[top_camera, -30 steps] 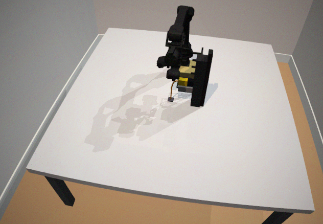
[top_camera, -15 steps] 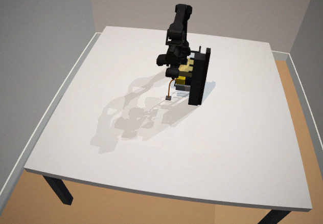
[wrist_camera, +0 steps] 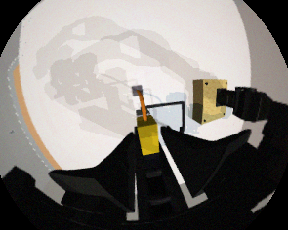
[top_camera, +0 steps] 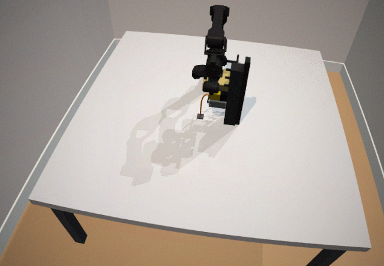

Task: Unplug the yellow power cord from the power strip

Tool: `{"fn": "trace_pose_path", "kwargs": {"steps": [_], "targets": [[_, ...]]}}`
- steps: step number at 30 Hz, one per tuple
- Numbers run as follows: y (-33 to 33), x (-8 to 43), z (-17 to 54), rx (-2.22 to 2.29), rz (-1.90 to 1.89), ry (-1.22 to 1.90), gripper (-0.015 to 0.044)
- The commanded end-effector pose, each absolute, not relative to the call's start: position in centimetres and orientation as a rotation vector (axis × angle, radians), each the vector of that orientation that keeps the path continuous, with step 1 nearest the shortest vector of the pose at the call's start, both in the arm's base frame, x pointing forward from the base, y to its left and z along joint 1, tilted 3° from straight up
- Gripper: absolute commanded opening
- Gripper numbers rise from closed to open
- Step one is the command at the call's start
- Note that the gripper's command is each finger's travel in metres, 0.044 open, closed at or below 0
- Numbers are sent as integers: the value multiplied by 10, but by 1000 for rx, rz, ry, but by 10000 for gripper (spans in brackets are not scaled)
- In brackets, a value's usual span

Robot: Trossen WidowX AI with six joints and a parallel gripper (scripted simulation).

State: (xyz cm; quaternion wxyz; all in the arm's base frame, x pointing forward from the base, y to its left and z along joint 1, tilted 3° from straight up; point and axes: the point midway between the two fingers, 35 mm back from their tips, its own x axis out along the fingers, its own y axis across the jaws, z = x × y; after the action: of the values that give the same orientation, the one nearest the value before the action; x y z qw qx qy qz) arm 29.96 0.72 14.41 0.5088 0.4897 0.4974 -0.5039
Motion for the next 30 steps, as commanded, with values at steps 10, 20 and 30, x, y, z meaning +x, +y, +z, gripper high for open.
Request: {"fn": "trace_pose_path", "kwargs": {"steps": [10, 20, 30], "targets": [[11, 299, 134, 1180, -1218, 1199, 160], [11, 299, 135, 1178, -1215, 1200, 42], [8, 299, 135, 1178, -1215, 1200, 0]]}}
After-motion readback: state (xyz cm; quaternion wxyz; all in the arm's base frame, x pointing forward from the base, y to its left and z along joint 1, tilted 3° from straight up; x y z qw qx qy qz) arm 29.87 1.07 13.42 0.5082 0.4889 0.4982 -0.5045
